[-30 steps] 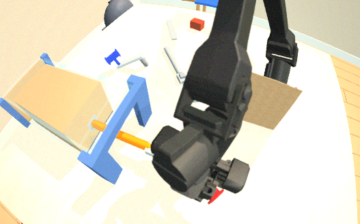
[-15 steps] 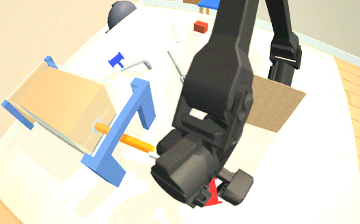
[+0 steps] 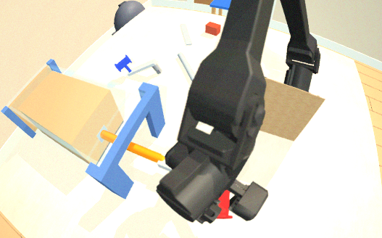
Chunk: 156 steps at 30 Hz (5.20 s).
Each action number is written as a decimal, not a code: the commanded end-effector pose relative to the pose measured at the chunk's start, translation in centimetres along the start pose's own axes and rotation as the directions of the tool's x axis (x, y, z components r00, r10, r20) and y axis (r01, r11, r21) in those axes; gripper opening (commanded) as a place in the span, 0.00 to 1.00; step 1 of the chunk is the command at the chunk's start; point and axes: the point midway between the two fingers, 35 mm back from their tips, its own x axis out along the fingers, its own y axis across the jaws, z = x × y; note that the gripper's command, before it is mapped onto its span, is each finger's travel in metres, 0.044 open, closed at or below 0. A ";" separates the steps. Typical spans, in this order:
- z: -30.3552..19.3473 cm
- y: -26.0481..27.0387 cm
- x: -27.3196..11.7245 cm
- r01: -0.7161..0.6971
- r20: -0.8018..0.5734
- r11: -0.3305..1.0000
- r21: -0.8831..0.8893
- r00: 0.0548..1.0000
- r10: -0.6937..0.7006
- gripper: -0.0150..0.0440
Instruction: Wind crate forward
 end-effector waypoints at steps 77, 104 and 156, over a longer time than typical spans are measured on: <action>3.4 -2.1 -13.3 0.039 -0.104 0.936 0.350 0.995 -0.003 1.00; 3.6 -2.0 -7.2 0.052 -0.104 0.881 0.469 0.995 -0.004 0.25; 6.3 -3.2 -6.6 0.053 -0.102 0.880 0.471 0.995 -0.005 0.25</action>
